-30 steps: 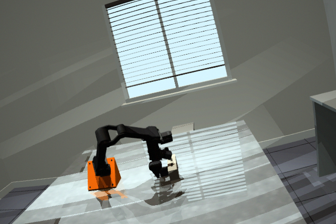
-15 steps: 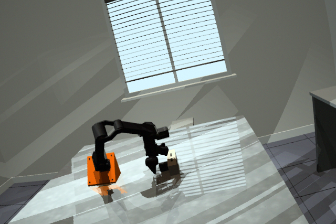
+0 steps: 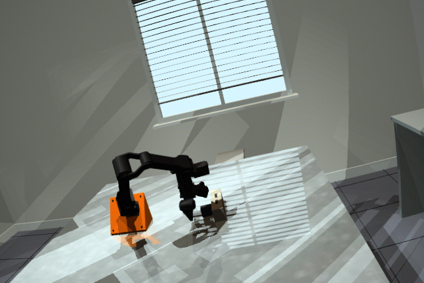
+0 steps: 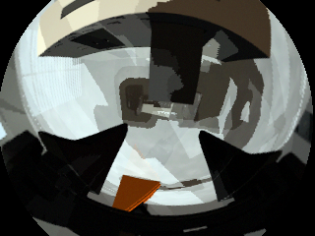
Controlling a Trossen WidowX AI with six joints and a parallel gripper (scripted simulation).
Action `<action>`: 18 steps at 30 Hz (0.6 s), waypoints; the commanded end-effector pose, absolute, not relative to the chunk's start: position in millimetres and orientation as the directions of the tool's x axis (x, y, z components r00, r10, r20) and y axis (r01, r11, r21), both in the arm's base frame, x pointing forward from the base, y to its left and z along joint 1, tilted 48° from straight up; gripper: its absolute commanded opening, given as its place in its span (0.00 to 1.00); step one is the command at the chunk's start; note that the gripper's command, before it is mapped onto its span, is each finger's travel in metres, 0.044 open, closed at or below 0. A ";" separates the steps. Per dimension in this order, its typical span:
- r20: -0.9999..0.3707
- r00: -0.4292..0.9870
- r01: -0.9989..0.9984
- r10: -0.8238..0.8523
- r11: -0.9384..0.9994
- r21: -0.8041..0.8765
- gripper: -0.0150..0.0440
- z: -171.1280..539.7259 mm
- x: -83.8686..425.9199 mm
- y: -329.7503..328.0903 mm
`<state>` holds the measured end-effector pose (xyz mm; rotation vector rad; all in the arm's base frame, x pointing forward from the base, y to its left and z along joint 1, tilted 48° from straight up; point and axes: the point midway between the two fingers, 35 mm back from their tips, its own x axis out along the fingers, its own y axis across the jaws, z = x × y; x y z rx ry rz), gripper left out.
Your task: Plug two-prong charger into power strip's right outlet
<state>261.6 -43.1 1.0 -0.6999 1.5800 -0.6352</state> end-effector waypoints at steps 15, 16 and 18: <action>-0.610 0.497 -0.081 -0.618 0.667 -0.741 1.00 48.4 281.3 16.1; -0.610 0.497 -0.081 -0.618 0.667 -0.741 1.00 48.4 281.3 16.1; -0.610 0.497 -0.081 -0.618 0.667 -0.741 1.00 48.4 281.3 16.1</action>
